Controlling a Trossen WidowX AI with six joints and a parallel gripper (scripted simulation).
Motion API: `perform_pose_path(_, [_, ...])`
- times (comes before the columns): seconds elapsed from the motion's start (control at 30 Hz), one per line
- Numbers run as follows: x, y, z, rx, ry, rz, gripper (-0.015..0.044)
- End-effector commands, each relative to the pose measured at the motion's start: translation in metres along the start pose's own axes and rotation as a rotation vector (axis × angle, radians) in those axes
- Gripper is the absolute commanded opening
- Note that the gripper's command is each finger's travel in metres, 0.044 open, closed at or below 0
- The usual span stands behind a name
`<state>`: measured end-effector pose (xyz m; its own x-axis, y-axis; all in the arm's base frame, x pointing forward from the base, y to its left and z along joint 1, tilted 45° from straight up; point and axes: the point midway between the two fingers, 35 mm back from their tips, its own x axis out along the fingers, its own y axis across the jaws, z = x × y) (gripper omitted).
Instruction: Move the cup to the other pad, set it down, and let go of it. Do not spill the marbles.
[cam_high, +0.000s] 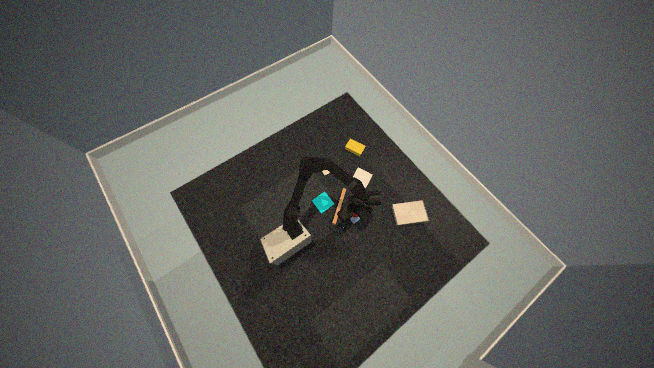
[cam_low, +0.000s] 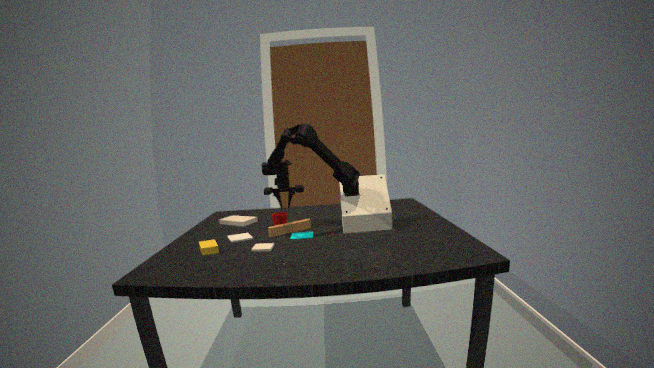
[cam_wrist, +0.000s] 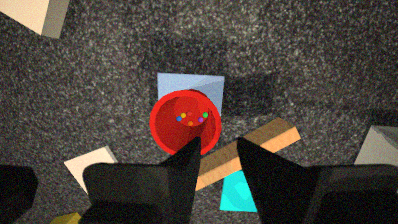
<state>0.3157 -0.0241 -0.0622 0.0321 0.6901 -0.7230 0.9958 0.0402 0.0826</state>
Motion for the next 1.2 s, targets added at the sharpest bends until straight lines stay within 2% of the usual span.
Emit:
perform_pose_path(0.0, [0.003,0.001,0.0,0.011,0.01,-0.002,0.0148])
perform_pose_path(1.17, [0.06,0.0,0.0,0.011,0.012,-0.002,0.0148])
